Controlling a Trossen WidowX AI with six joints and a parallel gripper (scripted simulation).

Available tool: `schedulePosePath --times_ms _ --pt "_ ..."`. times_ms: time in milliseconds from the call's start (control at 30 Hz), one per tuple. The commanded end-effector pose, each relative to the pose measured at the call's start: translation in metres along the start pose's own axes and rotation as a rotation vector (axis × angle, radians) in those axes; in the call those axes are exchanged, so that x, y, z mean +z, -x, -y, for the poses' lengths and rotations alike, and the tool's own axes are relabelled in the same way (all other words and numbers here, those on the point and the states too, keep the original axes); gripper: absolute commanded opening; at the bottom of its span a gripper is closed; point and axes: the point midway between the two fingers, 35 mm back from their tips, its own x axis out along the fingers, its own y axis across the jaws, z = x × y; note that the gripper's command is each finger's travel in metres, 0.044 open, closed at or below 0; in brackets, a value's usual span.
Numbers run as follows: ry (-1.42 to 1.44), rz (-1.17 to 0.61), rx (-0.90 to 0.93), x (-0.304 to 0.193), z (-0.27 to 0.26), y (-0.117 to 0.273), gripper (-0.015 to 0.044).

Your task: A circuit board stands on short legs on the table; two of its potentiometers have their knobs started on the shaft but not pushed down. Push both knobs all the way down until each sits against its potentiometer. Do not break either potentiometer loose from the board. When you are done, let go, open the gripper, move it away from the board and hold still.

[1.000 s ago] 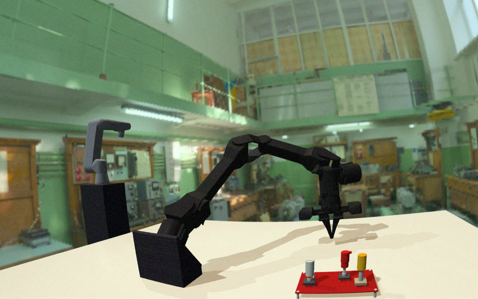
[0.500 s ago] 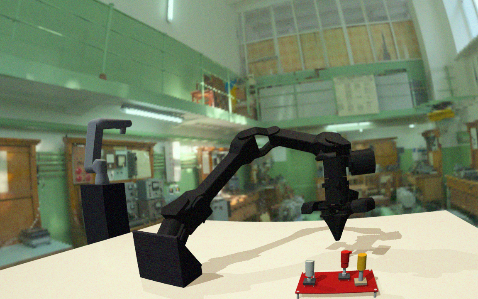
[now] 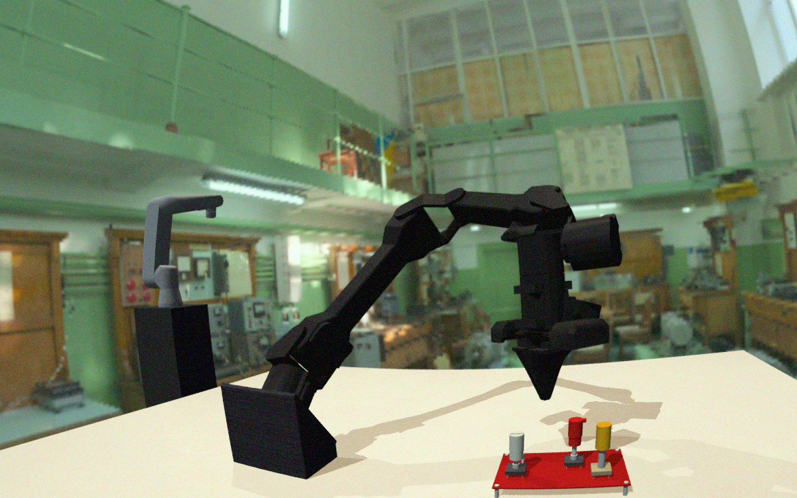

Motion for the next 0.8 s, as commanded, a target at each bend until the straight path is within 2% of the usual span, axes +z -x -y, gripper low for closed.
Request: schedulePosePath --times_ms 0,200,333,467,767 --pt "-0.131 0.003 0.021 -0.024 0.012 0.007 0.0000" --pt "-0.306 0.019 0.065 -0.055 0.024 0.015 0.0000" --pt "-0.312 0.019 0.066 -0.056 0.024 0.015 0.0000" --pt "-0.311 0.020 0.067 -0.055 0.023 -0.005 0.0000" --pt "-0.311 0.020 0.067 -0.055 0.022 -0.010 0.0000"
